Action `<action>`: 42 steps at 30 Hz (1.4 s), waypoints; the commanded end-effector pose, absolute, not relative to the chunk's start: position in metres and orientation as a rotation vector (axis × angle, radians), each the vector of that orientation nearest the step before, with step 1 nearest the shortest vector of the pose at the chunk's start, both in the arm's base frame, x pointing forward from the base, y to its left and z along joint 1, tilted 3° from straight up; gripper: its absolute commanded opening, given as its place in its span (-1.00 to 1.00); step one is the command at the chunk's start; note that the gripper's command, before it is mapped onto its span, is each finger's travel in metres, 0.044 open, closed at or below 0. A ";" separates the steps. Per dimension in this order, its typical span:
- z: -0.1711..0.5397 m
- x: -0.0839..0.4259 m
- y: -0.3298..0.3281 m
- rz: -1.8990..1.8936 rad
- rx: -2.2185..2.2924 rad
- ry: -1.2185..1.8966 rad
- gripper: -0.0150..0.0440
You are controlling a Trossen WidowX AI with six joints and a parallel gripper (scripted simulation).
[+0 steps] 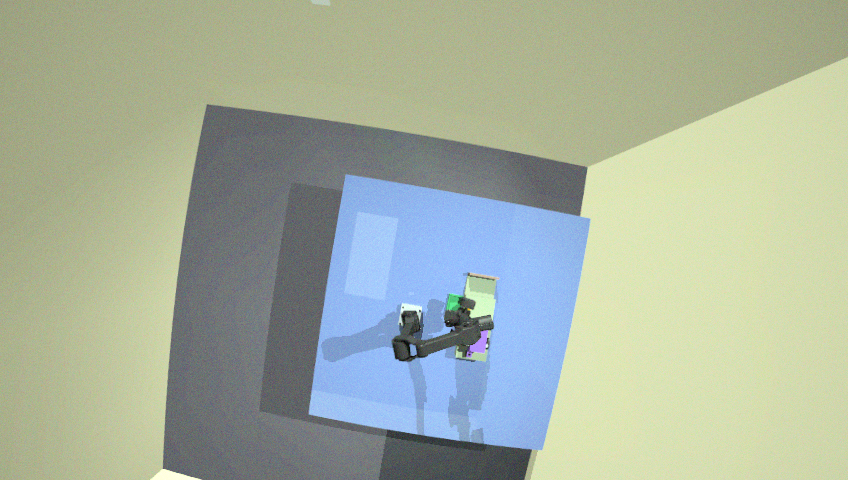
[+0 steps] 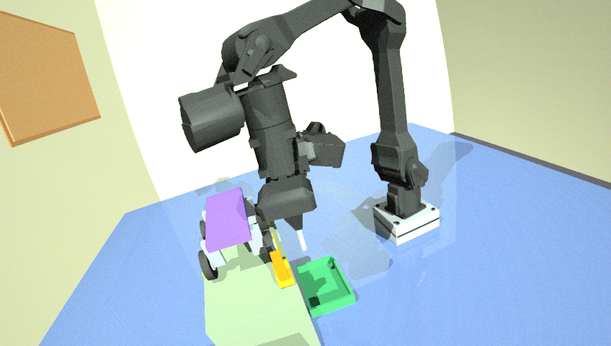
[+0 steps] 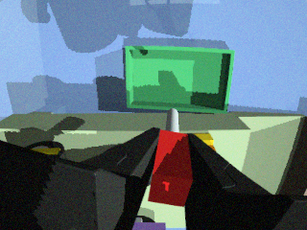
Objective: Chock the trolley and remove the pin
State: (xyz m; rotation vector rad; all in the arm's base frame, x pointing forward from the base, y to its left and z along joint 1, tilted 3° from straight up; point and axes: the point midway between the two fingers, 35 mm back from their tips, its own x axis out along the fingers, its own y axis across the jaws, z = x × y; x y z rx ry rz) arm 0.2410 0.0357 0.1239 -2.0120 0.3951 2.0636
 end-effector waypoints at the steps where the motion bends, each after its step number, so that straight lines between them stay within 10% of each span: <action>1: 0.125 0.241 0.036 2.111 -2.065 0.262 -0.49; 42: 0.041 0.234 0.066 2.024 -2.005 0.053 -0.49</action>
